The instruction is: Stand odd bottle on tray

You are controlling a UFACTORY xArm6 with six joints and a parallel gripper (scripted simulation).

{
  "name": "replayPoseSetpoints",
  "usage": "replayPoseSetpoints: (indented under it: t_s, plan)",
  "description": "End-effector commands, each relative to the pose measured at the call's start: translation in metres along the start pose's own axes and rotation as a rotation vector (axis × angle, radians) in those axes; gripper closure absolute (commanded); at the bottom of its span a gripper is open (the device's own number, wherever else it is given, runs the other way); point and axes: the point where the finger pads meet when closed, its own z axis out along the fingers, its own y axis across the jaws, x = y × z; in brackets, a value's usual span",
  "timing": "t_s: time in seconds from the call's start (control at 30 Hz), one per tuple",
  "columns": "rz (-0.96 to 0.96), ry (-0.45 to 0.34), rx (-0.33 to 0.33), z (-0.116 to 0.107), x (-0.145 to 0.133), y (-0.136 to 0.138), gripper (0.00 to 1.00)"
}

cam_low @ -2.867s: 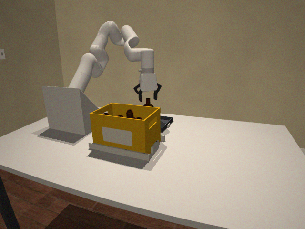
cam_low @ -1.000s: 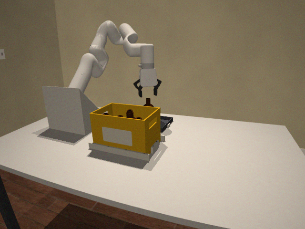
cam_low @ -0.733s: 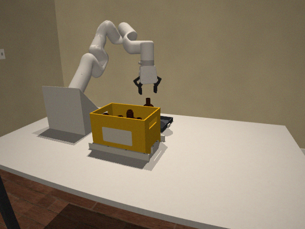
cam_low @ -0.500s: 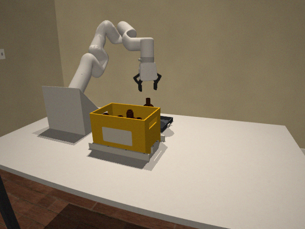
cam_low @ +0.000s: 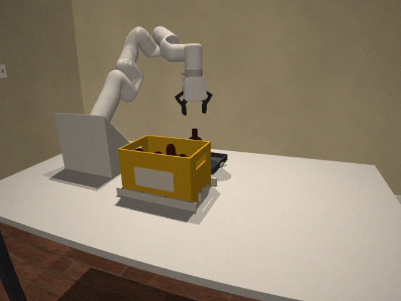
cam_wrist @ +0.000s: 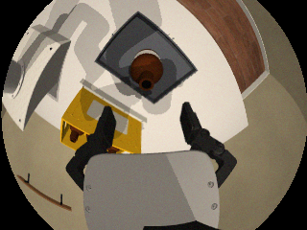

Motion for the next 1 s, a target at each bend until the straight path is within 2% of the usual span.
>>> replayPoseSetpoints:
  t_s: [0.0,0.27,0.3,0.97]
  plan:
    - [-0.001,-0.002,-0.002,-0.0046,-0.0004,0.0008,0.0]
    - [-0.001,-0.002,-0.002,-0.0053,-0.0004,0.0007,0.0]
    - [-0.001,-0.002,-0.002,-0.0053,-0.0004,0.0007,1.0]
    - [-0.001,-0.002,-0.002,-0.0053,-0.0004,0.0007,1.0]
